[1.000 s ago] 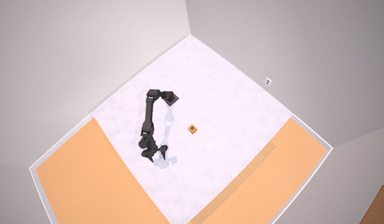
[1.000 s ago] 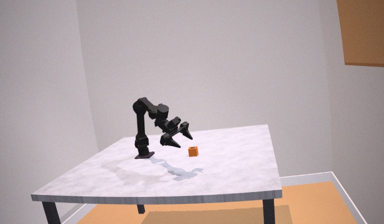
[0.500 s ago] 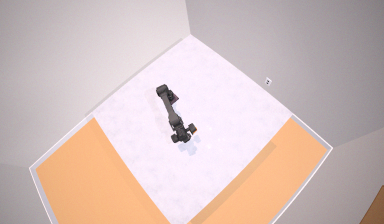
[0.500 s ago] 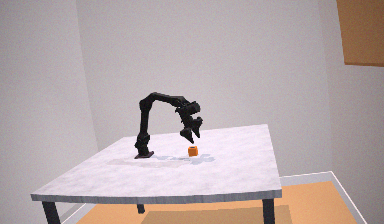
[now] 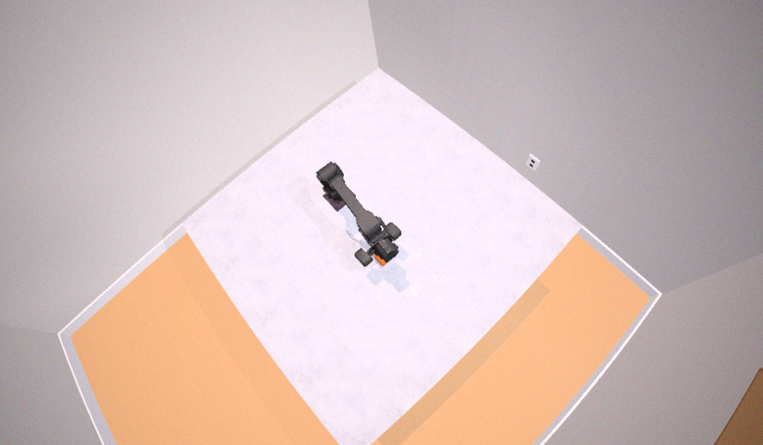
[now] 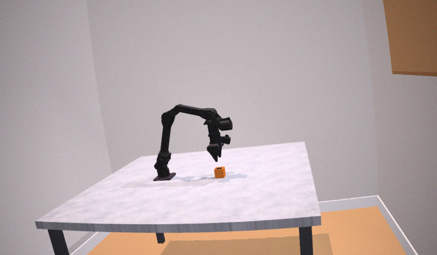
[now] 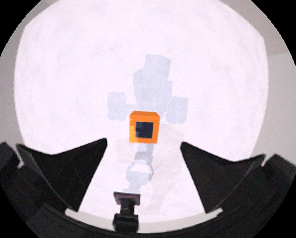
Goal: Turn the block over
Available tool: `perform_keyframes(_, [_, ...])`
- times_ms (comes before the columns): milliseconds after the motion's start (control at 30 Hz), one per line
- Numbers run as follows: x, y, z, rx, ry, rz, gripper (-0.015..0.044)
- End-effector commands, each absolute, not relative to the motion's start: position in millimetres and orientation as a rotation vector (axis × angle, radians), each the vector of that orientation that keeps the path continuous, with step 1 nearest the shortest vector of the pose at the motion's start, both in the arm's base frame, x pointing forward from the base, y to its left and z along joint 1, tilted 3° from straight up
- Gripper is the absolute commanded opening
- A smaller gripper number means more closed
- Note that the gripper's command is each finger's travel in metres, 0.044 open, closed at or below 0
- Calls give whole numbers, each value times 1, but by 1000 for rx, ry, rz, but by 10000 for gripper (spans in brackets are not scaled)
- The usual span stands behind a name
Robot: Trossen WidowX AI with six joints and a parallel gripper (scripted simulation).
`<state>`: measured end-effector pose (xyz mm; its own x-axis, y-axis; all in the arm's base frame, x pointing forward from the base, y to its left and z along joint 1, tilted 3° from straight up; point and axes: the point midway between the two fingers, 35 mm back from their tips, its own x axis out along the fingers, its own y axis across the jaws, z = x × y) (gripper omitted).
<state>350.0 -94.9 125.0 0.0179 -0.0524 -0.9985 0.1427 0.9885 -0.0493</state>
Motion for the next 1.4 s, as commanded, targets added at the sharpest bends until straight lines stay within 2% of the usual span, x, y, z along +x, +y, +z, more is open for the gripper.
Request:
perform_keyframes(0, [347, -96, 107, 72, 1564, -154, 440])
perform_keyframes(1100, [348, -98, 55, 72, 1564, -154, 440])
perform_keyframes(1367, [348, -98, 55, 72, 1564, -154, 230])
